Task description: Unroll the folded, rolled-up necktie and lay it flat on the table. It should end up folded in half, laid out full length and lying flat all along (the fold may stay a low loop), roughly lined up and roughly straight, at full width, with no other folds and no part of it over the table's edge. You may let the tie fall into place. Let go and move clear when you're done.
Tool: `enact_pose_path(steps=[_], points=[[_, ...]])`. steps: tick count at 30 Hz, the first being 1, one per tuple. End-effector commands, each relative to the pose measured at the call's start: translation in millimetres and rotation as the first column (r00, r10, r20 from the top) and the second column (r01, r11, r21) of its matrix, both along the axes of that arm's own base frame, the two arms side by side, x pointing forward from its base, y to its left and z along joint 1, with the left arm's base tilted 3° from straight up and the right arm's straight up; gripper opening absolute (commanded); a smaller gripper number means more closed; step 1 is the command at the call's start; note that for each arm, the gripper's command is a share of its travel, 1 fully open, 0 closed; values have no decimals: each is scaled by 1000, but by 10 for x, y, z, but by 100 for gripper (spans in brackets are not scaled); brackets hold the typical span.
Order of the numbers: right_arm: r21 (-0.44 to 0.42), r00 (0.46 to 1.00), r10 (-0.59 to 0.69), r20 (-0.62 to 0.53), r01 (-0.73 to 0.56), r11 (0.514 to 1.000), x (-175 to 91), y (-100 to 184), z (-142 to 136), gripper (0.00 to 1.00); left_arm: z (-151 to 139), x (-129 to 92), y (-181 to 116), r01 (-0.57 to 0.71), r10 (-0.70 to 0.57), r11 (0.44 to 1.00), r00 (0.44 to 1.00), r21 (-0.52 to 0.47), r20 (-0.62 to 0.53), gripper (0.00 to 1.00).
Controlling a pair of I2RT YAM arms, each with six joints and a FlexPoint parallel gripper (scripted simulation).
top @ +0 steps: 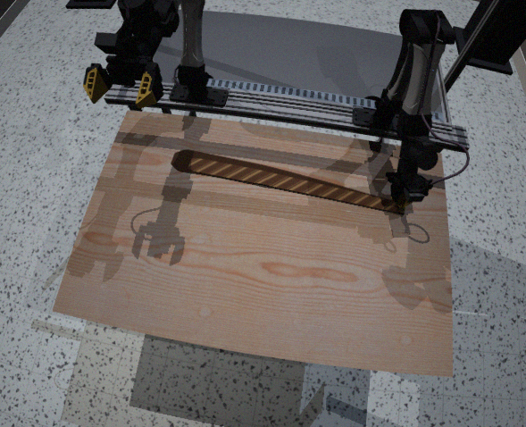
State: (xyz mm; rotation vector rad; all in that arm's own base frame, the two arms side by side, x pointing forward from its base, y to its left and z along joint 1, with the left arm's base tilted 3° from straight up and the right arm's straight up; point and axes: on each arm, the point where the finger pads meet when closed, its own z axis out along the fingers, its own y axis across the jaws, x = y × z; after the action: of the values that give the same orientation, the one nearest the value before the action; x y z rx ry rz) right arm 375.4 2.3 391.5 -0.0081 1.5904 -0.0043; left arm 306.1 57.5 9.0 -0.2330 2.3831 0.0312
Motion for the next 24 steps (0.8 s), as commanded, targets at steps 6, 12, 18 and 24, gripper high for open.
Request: enact_pose_path(steps=[6, 12, 18, 24], points=[[8, 1000, 2, 8, -2, 1000, 18, -7, 57, 100, 133, -39, 15, -11, 11, 1000, 1000, 0, -24, 7], [8, 1000, 2, 8, -2, 1000, 18, -7, 57, 100, 153, -41, 15, -11, 11, 1000, 1000, 0, -24, 7], [8, 1000, 2, 8, -2, 1000, 18, -7, 57, 100, 144, -44, 12, -10, 10, 1000, 1000, 0, -24, 7], [8, 1000, 2, 8, -2, 1000, 18, -7, 57, 100, 140, -45, 10, -10, 10, 1000, 1000, 0, -24, 7]])
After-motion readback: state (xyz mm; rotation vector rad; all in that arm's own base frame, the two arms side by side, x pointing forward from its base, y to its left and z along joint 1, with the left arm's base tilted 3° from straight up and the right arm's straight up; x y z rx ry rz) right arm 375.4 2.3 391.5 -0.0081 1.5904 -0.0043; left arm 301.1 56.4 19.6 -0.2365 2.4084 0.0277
